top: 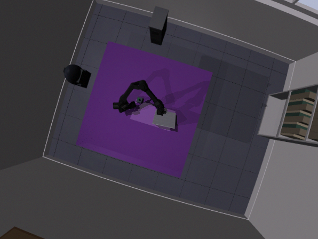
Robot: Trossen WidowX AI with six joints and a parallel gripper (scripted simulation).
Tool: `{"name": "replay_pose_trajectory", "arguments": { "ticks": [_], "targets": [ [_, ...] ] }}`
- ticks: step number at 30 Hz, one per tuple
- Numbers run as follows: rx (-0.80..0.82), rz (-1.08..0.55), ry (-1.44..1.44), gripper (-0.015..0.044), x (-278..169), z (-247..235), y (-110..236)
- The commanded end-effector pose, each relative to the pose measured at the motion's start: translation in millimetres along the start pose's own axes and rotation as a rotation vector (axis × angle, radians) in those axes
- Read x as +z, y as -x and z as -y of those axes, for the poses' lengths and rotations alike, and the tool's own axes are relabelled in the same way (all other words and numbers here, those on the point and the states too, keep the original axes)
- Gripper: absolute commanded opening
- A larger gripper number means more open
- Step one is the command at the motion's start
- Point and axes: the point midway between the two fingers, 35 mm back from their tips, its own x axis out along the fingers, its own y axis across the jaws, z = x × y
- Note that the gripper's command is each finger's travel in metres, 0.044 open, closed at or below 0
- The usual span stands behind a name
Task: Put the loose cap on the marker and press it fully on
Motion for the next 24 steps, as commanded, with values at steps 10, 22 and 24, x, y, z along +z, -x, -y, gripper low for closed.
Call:
{"name": "replay_pose_trajectory", "arguments": {
  "ticks": [10,22,24],
  "targets": [
    [-0.005,0.004,0.005,0.0217,0,2,-16],
    [-0.005,0.004,0.005,0.0079,0,2,-16],
    [-0.005,0.004,0.005,0.0026,0,2,-14]
  ]
}}
